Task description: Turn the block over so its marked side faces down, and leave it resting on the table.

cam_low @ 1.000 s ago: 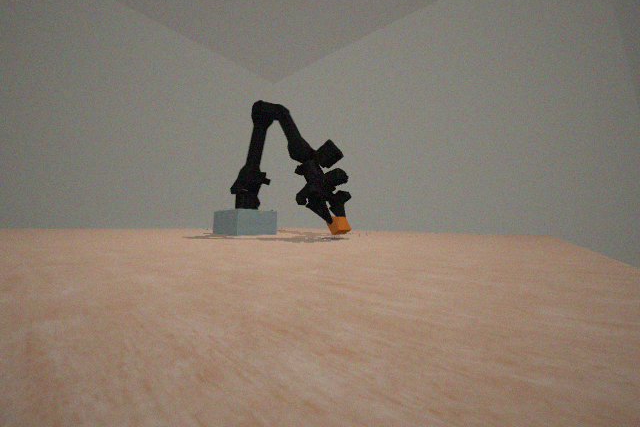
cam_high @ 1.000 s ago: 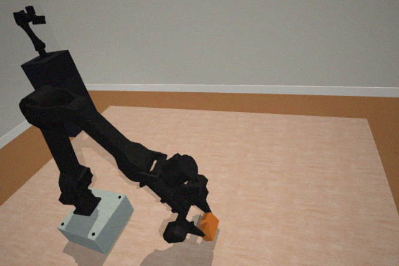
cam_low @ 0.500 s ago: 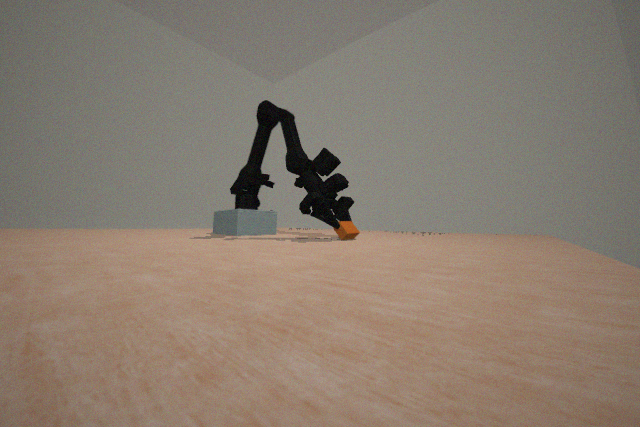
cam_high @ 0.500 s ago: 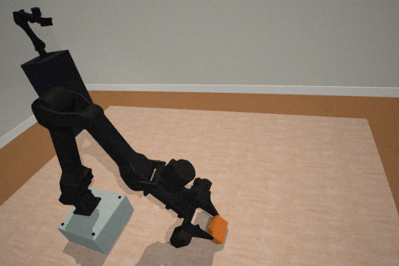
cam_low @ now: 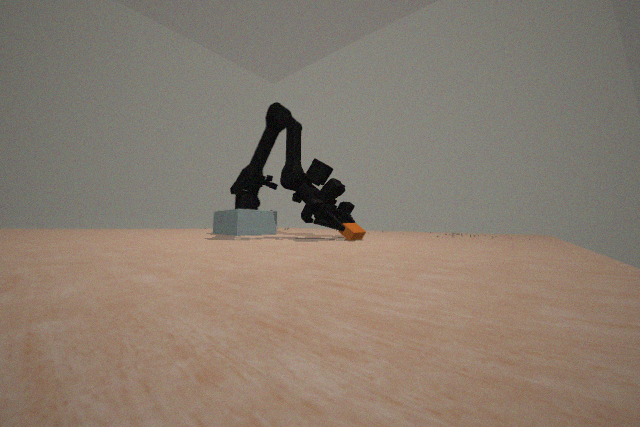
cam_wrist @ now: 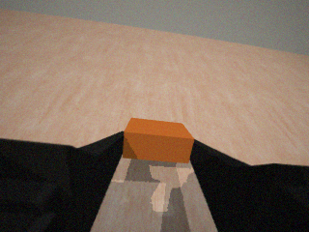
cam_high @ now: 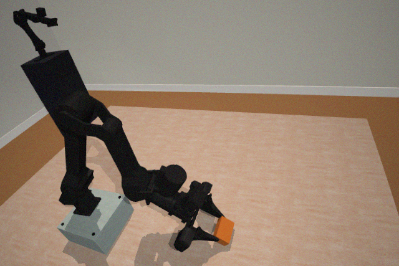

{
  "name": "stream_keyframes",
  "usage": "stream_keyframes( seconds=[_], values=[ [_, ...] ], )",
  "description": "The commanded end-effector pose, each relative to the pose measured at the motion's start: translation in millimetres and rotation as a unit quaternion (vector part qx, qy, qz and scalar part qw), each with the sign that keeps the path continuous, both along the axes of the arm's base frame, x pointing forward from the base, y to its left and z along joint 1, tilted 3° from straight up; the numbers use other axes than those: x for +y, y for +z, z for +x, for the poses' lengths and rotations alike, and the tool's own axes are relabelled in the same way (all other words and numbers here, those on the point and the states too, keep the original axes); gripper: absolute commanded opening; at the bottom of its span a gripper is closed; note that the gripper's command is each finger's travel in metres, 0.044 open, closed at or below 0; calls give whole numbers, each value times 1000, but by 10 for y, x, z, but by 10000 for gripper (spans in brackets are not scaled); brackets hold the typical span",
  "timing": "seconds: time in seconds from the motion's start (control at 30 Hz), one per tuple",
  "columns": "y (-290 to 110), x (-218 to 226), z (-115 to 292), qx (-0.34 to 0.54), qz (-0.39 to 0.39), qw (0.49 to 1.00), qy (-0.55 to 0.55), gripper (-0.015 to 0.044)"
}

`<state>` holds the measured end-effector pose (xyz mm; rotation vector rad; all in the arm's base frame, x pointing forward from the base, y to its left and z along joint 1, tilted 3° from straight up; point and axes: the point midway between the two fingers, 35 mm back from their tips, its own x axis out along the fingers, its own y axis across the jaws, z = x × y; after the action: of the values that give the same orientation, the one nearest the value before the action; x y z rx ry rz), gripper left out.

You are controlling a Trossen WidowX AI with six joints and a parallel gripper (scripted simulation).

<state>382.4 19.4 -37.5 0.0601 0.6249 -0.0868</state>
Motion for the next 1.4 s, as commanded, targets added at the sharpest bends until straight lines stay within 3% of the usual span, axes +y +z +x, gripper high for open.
stream_keyframes(
  seconds=[0.0, 0.5, 1.1, 1.37],
  values=[
    [-140, -7, -109, -9, -4, 1000, -1, 0],
    [-83, -24, -288, -101, -6, 995, -8, 0],
    [-44, -26, -292, -104, -24, 994, 3, 0],
    [-44, -26, -292, -104, -24, 994, 3, 210]
  ],
)
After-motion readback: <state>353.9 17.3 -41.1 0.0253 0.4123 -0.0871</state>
